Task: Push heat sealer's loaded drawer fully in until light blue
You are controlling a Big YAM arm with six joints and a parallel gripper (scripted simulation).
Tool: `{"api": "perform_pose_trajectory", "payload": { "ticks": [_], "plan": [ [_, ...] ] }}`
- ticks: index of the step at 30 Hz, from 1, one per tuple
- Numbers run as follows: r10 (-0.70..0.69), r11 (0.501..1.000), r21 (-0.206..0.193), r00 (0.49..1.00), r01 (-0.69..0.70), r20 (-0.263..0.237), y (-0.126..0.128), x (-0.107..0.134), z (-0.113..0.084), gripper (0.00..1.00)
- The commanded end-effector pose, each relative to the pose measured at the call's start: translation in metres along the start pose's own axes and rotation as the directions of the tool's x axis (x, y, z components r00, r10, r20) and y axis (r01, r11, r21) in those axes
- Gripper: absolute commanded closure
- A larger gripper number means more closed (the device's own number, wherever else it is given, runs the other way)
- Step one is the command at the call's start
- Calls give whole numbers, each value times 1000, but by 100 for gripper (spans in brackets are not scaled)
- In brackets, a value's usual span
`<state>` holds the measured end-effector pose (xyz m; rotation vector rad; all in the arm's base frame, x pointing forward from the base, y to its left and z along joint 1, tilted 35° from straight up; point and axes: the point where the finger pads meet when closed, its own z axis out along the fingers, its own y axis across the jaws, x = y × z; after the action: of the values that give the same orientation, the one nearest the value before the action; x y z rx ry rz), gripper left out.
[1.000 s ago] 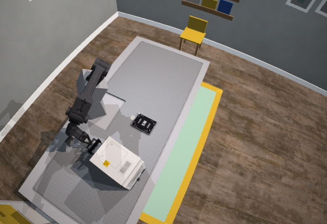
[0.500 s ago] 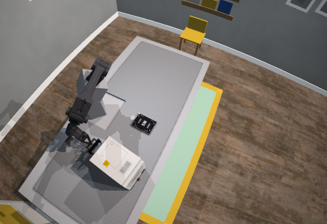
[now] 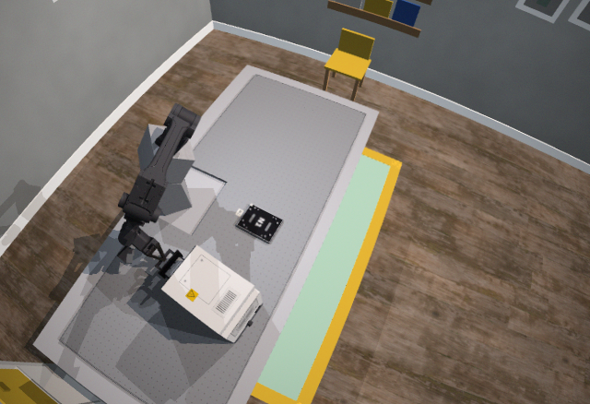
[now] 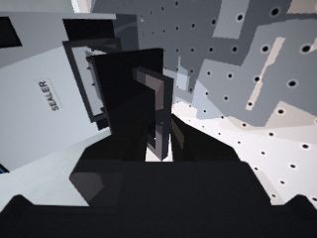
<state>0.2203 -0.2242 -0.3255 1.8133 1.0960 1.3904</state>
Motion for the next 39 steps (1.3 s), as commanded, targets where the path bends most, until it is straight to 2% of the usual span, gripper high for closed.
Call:
{"api": "perform_pose_trajectory", "payload": {
  "ticks": [1,23,24,39],
  "plan": [
    [15,1000,-5,1000,-15,5,-7,2,-2,78],
    [5,1000,-2,1000,-5,2,-1,1,-1,95],
    [5,1000,-2,1000,-5,2,-1,1,-1,100],
    [5,1000,-2,1000,-5,2,-1,1,-1,100]
  ]
}}
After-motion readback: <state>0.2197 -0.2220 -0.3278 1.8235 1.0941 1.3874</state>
